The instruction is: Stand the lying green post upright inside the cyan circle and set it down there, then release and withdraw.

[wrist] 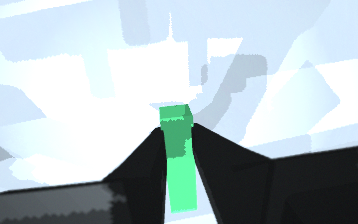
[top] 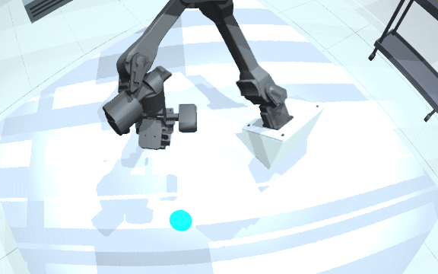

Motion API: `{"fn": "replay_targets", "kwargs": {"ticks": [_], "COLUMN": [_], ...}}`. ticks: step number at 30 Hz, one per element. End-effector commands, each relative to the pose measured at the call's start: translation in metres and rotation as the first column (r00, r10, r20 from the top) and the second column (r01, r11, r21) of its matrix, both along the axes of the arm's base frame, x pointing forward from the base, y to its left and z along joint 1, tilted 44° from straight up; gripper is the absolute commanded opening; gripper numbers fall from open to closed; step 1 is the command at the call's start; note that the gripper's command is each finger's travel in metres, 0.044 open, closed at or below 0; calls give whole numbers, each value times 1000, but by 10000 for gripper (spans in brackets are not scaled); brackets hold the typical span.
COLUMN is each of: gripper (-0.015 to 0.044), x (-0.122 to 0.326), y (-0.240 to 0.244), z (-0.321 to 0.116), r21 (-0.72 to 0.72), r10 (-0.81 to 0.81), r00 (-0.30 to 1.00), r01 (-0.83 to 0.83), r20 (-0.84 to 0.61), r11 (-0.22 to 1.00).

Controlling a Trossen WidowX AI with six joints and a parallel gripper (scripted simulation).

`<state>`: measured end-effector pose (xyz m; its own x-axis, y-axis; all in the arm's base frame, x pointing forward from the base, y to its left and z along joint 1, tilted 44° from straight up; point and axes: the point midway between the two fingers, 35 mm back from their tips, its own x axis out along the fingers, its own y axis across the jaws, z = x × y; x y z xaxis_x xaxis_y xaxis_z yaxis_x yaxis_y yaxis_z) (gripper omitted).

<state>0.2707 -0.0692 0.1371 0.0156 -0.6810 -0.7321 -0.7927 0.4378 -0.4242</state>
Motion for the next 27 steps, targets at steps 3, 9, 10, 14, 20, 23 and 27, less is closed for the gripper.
{"fn": "replay_targets", "kwargs": {"ticks": [3, 9, 10, 14, 20, 23, 27], "gripper": [23, 23, 23, 23, 23, 23, 23], "x": [10, 21, 22, 28, 36, 40, 45], "y": [13, 27, 29, 37, 48, 54, 63], "z": [-8, -17, -19, -24, -34, -39, -45], "r21": [8, 12, 12, 14, 14, 14, 14], "r10": [24, 51, 56, 67, 79, 85, 92], "r00": [1000, 998, 998, 996, 995, 994, 992], "r01": [-24, -51, -55, -67, -78, -84, -91], "r20": [-16, -36, -40, -50, -65, -72, -82], "r11": [1000, 999, 998, 998, 997, 996, 996]}}
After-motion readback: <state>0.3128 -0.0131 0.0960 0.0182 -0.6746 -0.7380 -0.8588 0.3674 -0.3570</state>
